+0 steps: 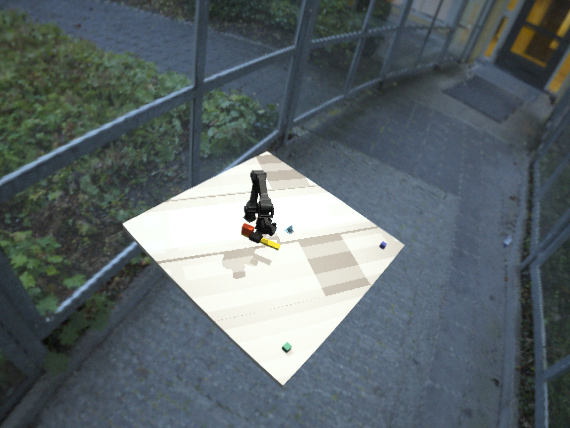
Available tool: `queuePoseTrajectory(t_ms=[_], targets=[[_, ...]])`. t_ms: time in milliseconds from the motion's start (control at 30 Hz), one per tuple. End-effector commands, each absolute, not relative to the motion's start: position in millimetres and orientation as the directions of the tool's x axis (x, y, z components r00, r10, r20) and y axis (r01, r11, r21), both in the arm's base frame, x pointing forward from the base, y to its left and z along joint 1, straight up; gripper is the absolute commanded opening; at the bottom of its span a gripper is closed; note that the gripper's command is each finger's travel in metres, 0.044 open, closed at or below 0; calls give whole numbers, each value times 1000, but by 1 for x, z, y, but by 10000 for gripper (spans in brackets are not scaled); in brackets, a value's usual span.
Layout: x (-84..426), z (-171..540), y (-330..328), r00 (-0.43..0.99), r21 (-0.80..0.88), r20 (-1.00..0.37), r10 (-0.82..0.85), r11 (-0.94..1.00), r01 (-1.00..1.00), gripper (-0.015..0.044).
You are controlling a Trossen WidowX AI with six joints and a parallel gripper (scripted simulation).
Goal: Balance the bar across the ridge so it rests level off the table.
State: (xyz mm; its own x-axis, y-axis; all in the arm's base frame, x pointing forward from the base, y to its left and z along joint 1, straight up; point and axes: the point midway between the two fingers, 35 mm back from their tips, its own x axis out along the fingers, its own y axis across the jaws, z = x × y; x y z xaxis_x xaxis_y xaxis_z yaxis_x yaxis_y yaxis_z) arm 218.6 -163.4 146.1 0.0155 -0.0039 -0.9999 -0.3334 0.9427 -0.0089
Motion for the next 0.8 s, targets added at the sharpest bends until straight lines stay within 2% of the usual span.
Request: queuePoseTrajectory(t_ms=[0,767], targets=[[229,149,-153,18,-17,-1000,-12,949,-314,0],[271,149,-77,21,-11,-1000,-6,975,-224,0]])
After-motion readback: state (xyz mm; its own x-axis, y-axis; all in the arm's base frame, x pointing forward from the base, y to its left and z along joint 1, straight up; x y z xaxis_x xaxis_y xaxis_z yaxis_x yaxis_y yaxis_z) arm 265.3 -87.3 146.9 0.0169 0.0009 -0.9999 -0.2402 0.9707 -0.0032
